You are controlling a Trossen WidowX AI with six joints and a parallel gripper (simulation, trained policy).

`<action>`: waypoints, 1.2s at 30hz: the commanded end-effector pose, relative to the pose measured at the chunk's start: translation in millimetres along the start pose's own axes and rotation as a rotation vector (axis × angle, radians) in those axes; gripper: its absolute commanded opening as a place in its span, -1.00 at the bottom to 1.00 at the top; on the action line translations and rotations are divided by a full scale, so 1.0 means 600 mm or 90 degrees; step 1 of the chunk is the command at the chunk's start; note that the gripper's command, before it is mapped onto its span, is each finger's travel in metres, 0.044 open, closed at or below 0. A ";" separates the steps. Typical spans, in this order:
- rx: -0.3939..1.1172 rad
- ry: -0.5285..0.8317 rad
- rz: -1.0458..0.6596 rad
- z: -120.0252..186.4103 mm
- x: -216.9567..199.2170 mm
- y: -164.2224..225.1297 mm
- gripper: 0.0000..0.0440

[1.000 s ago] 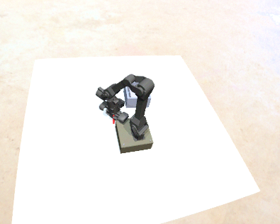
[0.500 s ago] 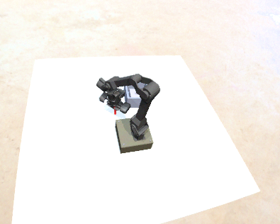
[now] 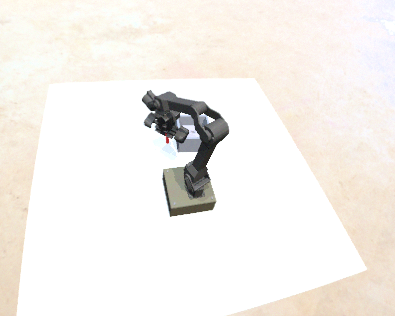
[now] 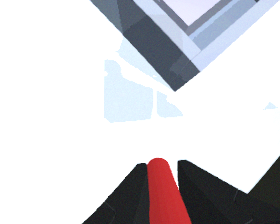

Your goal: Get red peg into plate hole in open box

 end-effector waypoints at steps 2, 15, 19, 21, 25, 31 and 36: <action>-0.012 0.005 -0.012 0.006 -0.004 -0.037 -1.00; -0.019 0.015 -0.070 -0.009 -0.028 -0.120 -1.00; -0.021 0.017 -0.088 -0.017 -0.036 -0.143 -1.00; -0.023 0.017 -0.097 -0.023 -0.040 -0.154 -1.00; -0.026 0.018 -0.116 -0.035 -0.047 -0.175 -1.00; -0.028 0.018 -0.143 -0.056 -0.057 -0.206 -1.00; -0.024 0.018 -0.162 -0.074 -0.065 -0.229 -0.99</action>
Point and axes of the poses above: the point midway between the two fingers, 35 mm back from their tips, its own z axis back along the fingers, its own x axis across the jaws, y = z × x, the point moved 10 cm from there along z, back along the fingers, and after that the axes turned 1 degree about -z, right-handed, at the moved point
